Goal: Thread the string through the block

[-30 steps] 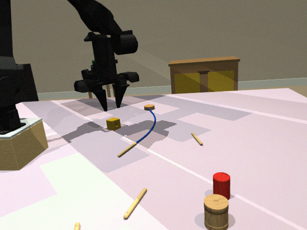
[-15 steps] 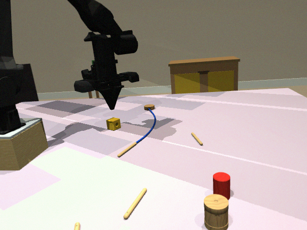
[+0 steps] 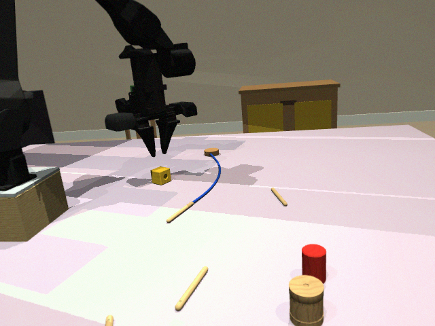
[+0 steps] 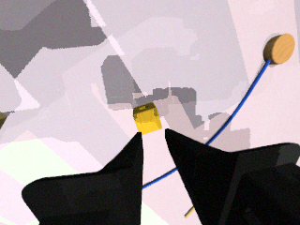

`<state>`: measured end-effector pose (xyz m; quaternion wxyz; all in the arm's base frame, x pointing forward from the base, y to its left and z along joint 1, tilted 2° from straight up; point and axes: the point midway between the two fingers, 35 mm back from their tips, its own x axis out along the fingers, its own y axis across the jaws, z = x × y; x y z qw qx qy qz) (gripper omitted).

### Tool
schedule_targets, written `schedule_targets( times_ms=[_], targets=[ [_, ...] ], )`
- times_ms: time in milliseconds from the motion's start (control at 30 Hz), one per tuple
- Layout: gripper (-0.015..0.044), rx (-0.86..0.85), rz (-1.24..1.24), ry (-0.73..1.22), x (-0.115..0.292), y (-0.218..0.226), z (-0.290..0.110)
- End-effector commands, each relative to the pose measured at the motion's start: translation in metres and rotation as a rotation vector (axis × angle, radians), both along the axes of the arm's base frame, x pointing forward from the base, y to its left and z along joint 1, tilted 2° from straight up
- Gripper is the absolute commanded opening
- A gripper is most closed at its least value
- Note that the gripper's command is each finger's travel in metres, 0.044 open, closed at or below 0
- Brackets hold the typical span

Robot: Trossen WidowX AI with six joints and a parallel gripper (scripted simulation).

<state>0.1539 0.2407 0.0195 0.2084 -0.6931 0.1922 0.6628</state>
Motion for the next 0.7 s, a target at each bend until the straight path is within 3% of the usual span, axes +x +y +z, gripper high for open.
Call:
schedule_targets(
  times_ms=[0,100,400,667],
  targets=[
    [0.021,0.0,0.0,0.0,0.0,0.0,0.0],
    [0.024,0.0,0.0,0.0,0.0,0.0,0.0],
    [0.0003,0.0,0.0,0.0,0.0,0.0,0.0],
    [0.0,0.0,0.0,0.0,0.0,0.0,0.0]
  ],
)
